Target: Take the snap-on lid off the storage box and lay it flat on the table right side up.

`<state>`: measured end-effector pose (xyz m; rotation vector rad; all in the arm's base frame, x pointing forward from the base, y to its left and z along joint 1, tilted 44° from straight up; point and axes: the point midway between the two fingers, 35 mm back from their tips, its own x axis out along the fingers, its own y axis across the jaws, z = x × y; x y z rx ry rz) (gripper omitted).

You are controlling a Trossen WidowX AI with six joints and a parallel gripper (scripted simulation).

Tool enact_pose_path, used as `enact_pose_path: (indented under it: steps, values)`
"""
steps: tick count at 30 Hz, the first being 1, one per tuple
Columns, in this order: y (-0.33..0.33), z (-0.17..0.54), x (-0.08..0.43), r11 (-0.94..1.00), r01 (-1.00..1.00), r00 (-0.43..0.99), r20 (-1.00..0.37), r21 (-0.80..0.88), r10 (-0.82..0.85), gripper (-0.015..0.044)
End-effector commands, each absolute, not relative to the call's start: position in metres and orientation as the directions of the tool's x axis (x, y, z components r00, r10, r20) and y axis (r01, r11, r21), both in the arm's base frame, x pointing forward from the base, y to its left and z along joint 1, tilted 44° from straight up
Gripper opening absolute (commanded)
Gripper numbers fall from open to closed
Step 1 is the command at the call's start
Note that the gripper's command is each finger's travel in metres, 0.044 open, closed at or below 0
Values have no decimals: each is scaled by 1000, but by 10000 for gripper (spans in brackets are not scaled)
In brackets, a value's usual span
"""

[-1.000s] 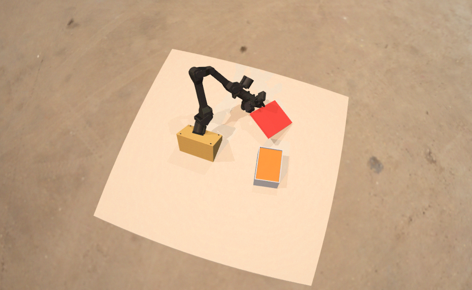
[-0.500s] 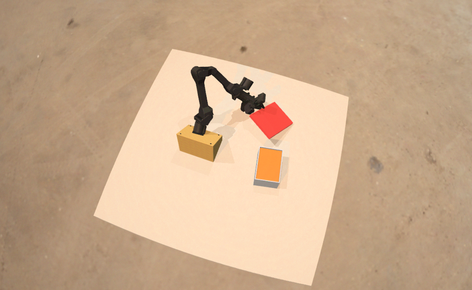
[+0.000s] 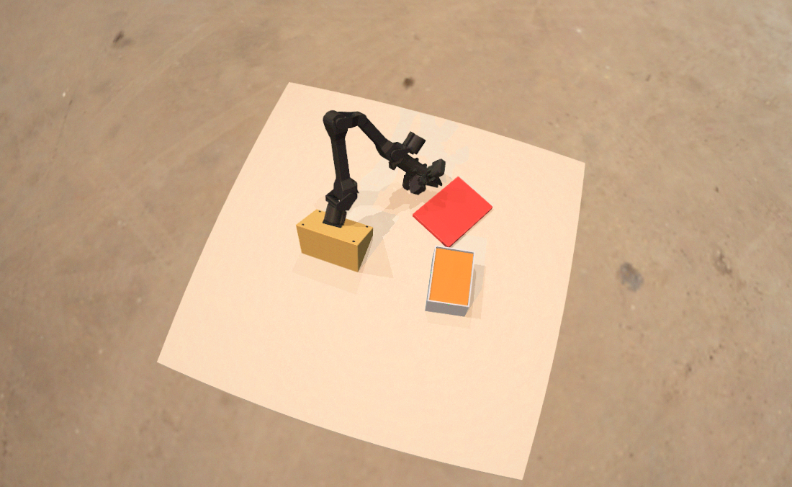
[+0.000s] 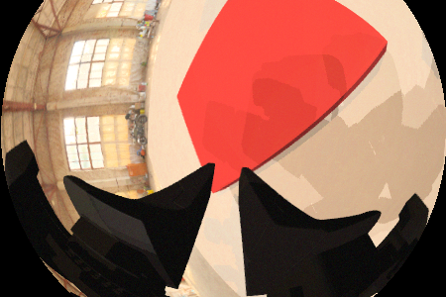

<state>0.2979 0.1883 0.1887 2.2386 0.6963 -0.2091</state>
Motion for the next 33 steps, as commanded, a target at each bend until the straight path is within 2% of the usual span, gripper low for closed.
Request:
enact_pose_path:
  steps: [1, 4, 6, 12, 33]
  values:
    - [189, 194, 299, -560, 539, 839, -348, 629, 418, 184]
    - [189, 194, 299, -560, 539, 839, -348, 629, 418, 262]
    - [189, 194, 299, -560, 539, 839, -348, 629, 418, 275]
    - [189, 190, 287, -561, 540, 839, -348, 628, 418, 433]
    - [190, 184, 246, -561, 541, 838, -350, 626, 418, 440]
